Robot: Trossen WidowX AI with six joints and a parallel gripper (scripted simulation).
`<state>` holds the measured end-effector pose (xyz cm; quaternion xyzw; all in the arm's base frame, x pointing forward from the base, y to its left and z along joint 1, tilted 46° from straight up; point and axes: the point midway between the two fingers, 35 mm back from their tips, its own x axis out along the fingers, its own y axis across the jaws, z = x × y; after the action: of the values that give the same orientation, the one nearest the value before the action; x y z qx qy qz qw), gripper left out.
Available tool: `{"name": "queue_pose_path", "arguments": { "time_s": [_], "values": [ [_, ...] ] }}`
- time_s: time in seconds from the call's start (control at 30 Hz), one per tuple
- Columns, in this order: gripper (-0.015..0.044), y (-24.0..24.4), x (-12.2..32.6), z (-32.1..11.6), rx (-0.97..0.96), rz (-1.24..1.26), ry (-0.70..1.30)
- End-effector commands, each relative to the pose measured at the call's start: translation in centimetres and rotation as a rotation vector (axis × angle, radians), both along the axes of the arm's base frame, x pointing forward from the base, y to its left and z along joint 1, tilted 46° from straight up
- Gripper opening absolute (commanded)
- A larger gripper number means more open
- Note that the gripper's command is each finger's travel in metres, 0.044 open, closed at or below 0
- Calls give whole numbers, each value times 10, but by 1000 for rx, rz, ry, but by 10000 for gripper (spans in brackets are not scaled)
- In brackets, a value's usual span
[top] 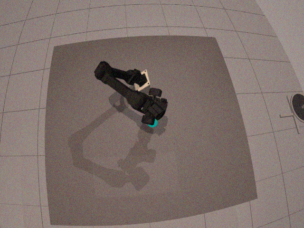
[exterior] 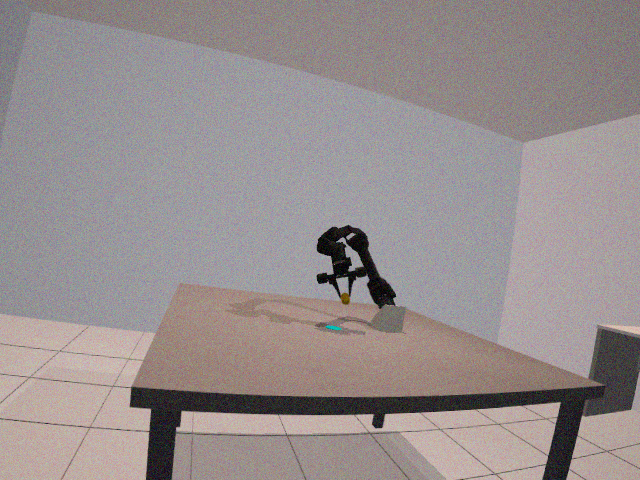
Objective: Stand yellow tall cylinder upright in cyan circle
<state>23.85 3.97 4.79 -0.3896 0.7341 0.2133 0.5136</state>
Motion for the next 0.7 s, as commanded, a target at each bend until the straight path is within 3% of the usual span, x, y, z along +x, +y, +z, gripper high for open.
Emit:
{"name": "queue_pose_path", "arguments": {
  "time_s": [0.0, 0.67],
  "values": [
    [105, -1, -2, 0, 32, 1, -5],
    [105, -2, -5, -3, 173, -4, -38]
  ]
}}
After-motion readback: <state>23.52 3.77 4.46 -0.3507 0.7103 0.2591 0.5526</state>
